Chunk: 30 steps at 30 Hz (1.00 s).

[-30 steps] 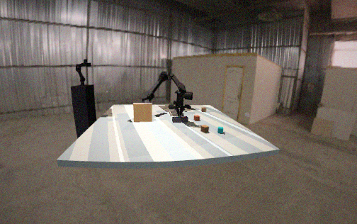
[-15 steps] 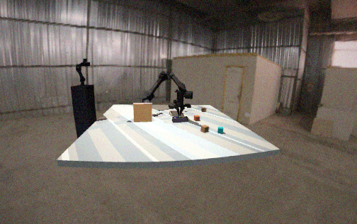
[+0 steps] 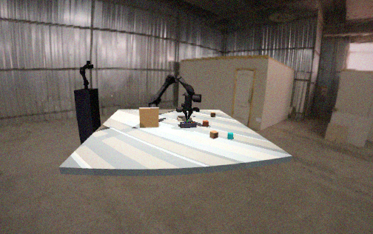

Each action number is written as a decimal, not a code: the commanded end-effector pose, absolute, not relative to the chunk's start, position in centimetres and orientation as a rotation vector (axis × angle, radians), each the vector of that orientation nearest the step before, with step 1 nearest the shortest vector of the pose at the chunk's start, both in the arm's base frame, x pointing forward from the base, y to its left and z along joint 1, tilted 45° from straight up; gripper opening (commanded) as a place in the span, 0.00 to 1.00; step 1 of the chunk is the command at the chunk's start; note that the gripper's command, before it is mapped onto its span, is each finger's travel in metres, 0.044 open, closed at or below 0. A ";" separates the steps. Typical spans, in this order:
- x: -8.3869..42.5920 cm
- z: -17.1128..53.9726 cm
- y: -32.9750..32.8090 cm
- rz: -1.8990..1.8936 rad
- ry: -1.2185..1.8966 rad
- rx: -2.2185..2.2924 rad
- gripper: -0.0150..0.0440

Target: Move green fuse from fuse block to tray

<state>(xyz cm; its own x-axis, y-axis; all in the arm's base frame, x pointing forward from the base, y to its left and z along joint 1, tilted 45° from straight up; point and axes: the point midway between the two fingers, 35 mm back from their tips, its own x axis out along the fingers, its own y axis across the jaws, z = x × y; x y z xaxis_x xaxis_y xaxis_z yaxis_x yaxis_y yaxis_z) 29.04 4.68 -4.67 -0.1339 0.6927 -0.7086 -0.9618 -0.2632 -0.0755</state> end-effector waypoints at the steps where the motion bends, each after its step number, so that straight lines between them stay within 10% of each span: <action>1: 29.1 -4.5 4.4 1.700 0.480 -0.775 0.25; 30: 29.5 -2.6 2.5 1.700 0.482 -0.774 0.25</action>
